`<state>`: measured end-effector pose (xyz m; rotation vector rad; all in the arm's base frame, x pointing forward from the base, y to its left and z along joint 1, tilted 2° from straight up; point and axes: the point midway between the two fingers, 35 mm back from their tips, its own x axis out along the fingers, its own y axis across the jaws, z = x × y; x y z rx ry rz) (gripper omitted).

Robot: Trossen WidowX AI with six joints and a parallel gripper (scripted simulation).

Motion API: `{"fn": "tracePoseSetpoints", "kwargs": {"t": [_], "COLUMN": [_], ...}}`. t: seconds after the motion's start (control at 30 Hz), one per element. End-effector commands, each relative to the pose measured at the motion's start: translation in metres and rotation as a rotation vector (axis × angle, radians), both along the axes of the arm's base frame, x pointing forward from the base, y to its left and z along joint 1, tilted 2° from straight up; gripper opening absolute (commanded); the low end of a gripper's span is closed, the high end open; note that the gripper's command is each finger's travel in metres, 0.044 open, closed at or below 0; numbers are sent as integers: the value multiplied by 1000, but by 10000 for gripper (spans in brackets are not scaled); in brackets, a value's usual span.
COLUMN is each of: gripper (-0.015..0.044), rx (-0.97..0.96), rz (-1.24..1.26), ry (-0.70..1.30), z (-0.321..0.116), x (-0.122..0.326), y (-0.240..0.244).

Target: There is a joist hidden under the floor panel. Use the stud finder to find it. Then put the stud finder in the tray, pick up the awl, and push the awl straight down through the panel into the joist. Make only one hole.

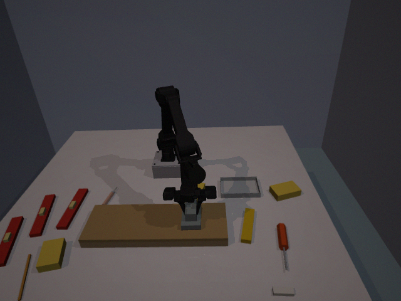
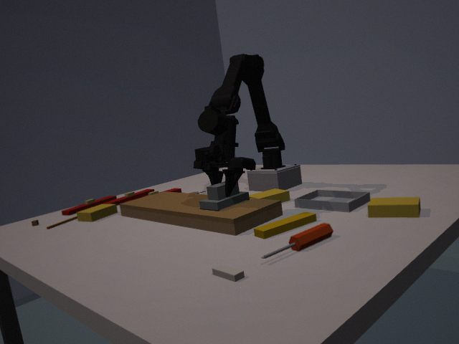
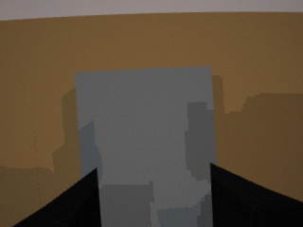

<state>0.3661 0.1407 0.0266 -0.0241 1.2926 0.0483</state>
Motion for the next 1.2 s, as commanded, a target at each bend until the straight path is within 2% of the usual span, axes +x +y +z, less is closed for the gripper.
{"fn": "tracePoseSetpoints", "kwargs": {"t": [0.0,1.17], "gripper": [0,0], "rx": [-11,-19], "rz": [-7,-7], "ry": [0,-1], "z": [-1,-1], "x": [0,5], "y": [-16,-110]}}
